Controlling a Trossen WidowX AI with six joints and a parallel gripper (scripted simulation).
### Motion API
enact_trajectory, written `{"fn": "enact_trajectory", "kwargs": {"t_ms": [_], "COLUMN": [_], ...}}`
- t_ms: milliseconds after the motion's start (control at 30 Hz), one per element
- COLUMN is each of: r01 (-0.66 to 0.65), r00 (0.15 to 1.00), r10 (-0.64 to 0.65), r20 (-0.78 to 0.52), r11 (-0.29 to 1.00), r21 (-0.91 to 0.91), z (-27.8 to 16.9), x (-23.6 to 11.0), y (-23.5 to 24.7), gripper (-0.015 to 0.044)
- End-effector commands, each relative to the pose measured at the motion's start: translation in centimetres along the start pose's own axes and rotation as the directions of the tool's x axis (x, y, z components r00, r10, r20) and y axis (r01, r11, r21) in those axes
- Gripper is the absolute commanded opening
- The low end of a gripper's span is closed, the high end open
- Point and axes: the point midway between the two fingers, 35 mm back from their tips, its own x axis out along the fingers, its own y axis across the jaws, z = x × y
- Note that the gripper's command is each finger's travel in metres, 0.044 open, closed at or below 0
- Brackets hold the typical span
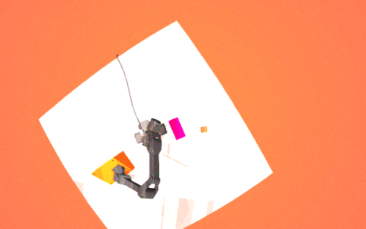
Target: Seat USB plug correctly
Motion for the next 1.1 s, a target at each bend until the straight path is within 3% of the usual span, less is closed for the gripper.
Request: {"fn": "enact_trajectory", "kwargs": {"t_ms": [0, 1067], "r01": [0.001, 0.001], "r00": [1.0, 1.0], "r10": [-0.001, -0.001], "r20": [-0.004, -0.004], "r11": [1.0, 1.0], "r21": [-0.002, -0.002], "z": [-0.09, -0.12], "x": [0.18, 0.5], "y": [0.01, 0.01], "gripper": [0.0, 0.0]}}
